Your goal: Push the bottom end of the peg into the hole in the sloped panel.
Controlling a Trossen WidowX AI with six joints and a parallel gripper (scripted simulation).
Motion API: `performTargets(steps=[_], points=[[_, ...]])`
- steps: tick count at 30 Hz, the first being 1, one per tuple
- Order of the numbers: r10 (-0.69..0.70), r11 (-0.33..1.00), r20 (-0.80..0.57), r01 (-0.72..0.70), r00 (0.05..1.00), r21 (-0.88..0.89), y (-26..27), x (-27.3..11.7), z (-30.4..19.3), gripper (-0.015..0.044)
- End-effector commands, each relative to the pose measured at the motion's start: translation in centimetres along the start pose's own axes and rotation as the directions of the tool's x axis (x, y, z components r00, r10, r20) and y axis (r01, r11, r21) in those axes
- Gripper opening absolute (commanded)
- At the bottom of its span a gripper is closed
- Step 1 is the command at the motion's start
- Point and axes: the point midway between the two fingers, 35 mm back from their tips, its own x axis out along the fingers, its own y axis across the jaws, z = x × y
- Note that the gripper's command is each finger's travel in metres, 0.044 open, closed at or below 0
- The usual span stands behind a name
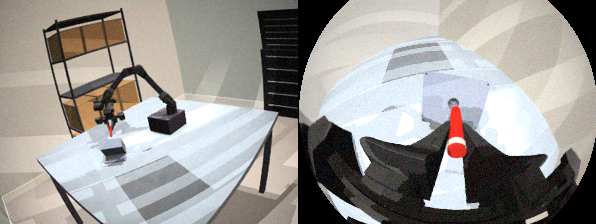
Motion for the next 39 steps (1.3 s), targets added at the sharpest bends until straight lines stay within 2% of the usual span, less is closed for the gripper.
performTargets(steps=[1,39], points=[[0.008,1.000,0.008,-0.008,1.000,0.019,0.3,1.0,-0.3,0.0000],[-0.001,1.000,0.015,0.002,1.000,-0.016,0.0,3.4,0.0,0.0000]])
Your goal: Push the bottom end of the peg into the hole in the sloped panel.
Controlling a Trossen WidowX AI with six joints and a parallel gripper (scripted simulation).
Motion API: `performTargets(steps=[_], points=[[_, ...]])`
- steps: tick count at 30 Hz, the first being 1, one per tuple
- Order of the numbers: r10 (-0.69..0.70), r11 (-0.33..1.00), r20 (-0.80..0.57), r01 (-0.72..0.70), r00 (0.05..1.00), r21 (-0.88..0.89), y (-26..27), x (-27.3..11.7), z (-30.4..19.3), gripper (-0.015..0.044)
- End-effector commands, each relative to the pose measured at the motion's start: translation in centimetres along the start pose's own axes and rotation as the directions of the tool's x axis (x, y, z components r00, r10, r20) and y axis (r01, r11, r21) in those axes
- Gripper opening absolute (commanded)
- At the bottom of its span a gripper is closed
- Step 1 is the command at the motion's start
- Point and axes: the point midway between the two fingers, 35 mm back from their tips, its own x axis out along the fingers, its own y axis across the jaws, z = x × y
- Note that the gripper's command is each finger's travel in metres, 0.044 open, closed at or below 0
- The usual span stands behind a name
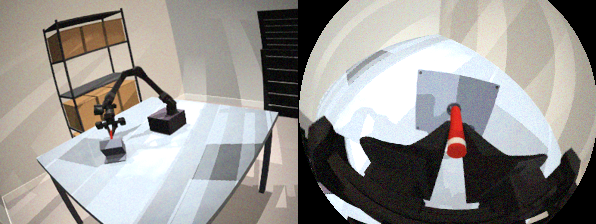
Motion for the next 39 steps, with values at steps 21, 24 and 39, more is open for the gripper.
performTargets(steps=[21,24,39], points=[[-0.002,1.000,0.000,0.002,1.000,-0.001,0.19,-0.12,-0.19,0.0000],[-0.002,1.000,0.000,0.002,1.000,-0.001,0.28,-0.12,-0.26,0.0000],[-0.002,1.000,0.000,0.002,1.000,-0.001,0.51,0.40,-0.35,0.0000]])
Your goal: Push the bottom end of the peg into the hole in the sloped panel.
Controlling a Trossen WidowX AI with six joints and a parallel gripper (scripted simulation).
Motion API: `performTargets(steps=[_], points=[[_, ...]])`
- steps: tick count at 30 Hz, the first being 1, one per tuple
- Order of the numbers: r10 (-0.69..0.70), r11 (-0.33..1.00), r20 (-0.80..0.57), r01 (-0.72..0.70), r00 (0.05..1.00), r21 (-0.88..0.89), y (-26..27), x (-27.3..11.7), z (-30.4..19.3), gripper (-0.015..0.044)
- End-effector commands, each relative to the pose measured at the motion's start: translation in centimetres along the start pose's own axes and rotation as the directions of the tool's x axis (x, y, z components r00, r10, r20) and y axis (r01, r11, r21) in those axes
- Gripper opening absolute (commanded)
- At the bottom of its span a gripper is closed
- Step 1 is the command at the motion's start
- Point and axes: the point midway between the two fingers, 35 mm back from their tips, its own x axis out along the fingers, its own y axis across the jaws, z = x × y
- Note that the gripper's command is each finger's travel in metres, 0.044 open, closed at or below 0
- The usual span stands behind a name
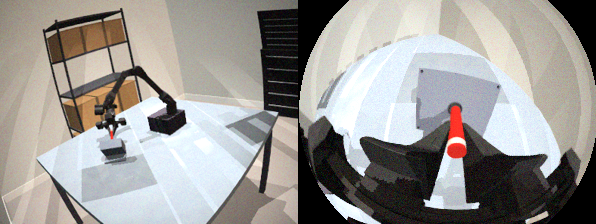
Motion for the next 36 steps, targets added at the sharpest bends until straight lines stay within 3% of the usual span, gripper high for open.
performTargets(steps=[1,36], points=[[0.005,1.000,-0.001,-0.005,1.000,0.008,0.3,0.4,-0.1,0.0000],[0.005,1.000,0.000,-0.005,1.000,0.007,0.2,2.0,0.0,0.0000]])
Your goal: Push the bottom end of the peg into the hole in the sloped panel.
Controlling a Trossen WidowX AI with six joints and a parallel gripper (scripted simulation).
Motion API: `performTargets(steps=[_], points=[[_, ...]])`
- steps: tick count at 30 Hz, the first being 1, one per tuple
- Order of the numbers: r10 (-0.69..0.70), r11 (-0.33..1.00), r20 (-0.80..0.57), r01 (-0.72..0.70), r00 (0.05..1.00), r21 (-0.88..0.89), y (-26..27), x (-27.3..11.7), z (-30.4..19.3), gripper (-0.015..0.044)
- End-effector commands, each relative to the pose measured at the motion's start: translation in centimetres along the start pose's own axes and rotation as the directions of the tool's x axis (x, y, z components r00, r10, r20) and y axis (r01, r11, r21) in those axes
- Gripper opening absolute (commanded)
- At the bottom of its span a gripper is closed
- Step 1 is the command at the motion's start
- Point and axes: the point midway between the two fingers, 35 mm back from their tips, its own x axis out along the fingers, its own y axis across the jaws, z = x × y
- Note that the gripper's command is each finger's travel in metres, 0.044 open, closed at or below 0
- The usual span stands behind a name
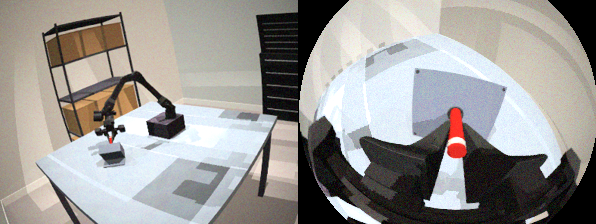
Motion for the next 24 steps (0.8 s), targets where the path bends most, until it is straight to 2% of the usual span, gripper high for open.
performTargets(steps=[1,24], points=[[0.002,1.000,-0.004,-0.002,1.000,0.008,0.1,0.4,-0.1,0.0000],[0.002,1.000,-0.003,-0.002,1.000,0.008,0.2,1.5,-0.1,0.0000]])
